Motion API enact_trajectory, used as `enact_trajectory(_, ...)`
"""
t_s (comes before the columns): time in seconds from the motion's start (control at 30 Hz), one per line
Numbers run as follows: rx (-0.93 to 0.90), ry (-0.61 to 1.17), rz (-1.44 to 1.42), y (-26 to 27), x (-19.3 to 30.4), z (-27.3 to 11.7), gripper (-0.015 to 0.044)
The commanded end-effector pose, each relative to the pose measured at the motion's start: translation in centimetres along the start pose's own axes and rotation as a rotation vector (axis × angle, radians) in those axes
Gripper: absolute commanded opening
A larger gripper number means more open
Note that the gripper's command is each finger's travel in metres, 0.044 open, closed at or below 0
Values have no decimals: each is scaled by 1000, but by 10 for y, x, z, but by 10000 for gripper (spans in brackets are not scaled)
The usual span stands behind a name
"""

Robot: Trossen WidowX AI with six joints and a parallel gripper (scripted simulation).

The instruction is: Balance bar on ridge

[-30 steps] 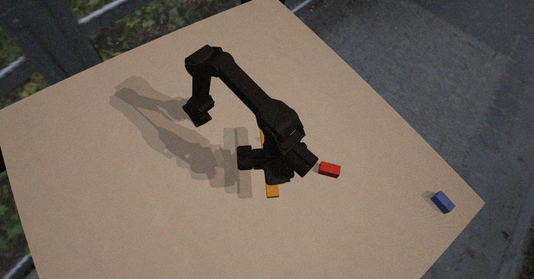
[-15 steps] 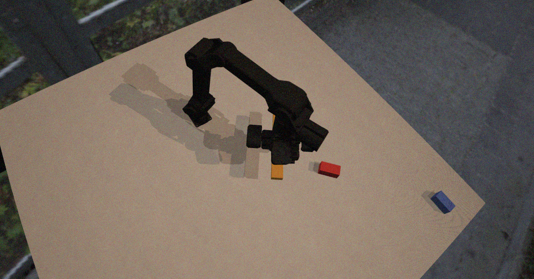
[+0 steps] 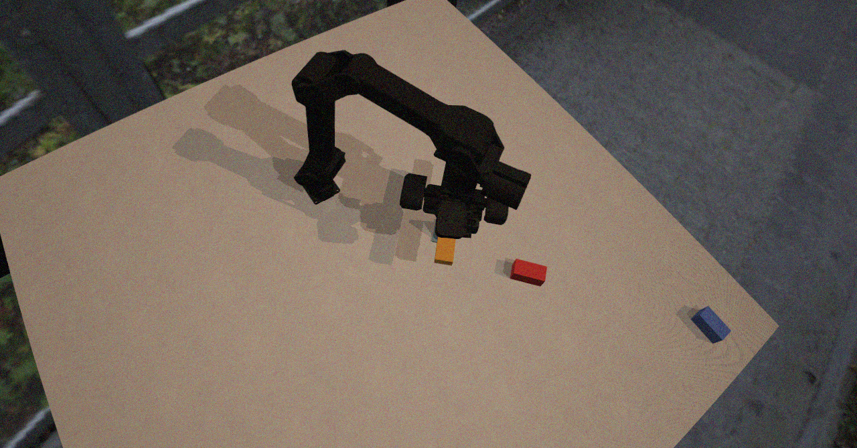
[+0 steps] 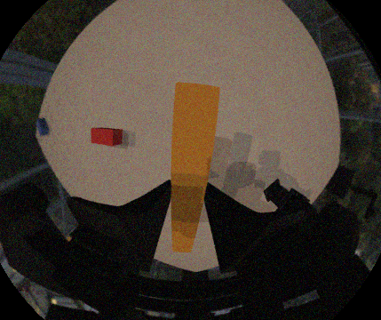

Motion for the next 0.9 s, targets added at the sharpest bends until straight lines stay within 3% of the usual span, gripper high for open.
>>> enact_trajectory(0.0, -7, -1, 12, 0, 2, 1, 0)
enact_trajectory(0.87, -7, -1, 14, -2, 3, 41, 0)
Point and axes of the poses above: the point midway between the two fingers, 35 mm back from their tips, its own z axis out along the fingers, its own y axis across the jaws, x = y × z, the point moved 1 cm from there along -z, back along the fingers, and after that the axes turned 15 degrees about -z, right-handed, at the moved point
